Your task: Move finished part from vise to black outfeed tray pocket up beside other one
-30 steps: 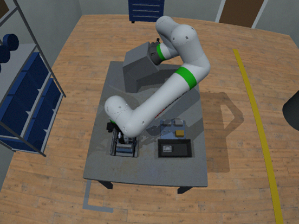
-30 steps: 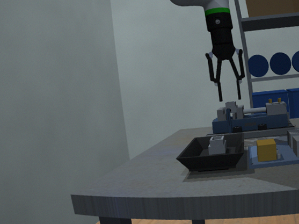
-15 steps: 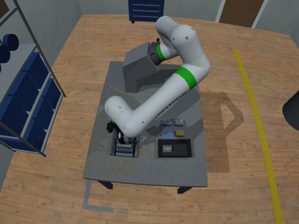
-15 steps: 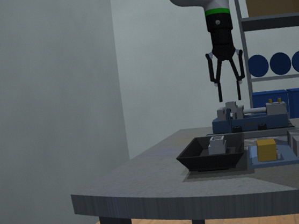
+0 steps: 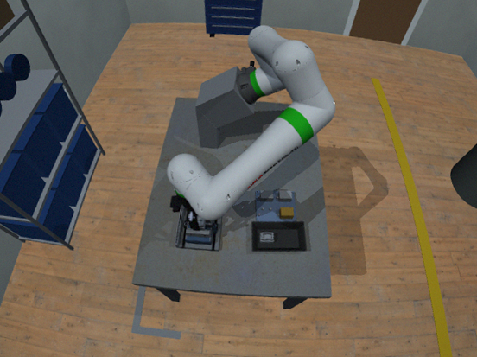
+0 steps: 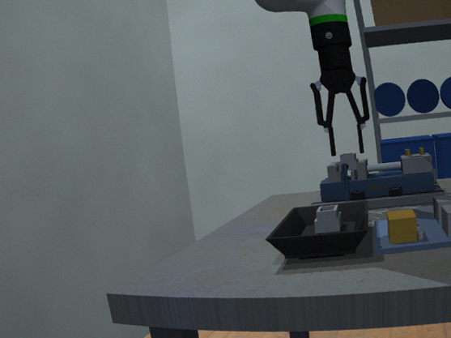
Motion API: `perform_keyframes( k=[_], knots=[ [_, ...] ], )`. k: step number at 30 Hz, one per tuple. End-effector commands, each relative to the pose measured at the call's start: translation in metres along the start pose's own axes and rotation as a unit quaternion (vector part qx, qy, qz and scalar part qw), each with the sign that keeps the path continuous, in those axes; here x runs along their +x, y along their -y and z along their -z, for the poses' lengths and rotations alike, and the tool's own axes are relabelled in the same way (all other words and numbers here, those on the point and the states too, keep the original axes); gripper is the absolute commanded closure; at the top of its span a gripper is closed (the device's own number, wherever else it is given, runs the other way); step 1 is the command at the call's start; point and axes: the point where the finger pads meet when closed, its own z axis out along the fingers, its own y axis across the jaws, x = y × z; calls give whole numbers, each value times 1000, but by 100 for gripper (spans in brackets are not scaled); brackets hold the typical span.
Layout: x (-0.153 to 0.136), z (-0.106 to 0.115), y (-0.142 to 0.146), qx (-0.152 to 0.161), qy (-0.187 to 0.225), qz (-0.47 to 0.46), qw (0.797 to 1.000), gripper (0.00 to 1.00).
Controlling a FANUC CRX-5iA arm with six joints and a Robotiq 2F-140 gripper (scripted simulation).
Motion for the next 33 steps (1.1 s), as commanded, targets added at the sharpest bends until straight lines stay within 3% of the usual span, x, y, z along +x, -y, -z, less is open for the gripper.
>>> perform_keyframes(
  k=[1,33],
  knots=[
    [0,0,1,1,-1,0,1000,54],
    [0,-6,1,1,-1,0,1000,54]
  ],
)
